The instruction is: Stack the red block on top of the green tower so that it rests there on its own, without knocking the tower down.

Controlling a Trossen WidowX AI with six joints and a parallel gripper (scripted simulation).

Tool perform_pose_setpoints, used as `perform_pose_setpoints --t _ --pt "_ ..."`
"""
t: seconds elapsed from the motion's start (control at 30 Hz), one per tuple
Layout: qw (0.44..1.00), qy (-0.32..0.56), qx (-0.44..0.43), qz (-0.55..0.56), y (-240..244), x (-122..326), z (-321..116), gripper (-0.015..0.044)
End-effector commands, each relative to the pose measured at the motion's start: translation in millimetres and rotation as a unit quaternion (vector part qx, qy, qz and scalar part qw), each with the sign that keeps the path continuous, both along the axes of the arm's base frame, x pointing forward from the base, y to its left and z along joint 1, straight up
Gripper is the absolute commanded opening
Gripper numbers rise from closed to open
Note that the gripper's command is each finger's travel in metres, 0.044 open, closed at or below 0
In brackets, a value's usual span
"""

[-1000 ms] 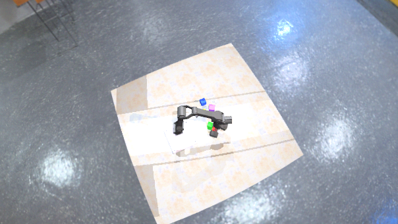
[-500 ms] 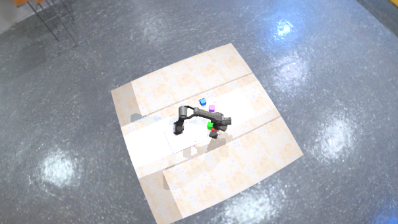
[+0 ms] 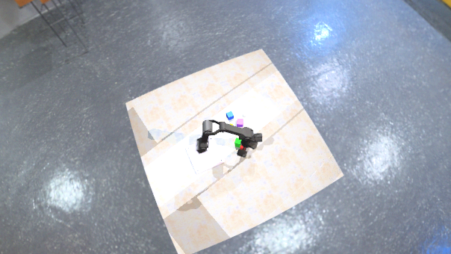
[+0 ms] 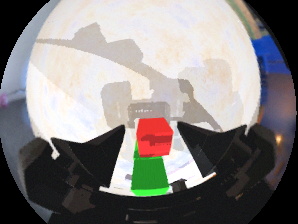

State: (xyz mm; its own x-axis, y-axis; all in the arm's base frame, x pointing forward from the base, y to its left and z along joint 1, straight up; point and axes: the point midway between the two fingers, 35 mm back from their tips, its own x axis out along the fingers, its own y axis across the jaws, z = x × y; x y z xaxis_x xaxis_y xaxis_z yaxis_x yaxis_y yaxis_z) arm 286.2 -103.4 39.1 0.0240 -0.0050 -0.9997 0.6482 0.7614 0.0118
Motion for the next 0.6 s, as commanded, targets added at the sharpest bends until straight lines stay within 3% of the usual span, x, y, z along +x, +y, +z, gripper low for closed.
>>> perform_pose_setpoints --t 0.0,0.17,0.43,0.57 --pt "1.000 0.000 -0.003 0.002 -0.8 0.2 0.0 0.0309" --pt "1.000 0.000 -0.003 0.002 -0.8 0.2 0.0 0.0177" --pt "1.000 0.000 -0.003 0.002 -0.8 0.2 0.0 0.0124" --pt "1.000 0.000 -0.003 0.002 -0.6 0.3 9.1 0.0019"
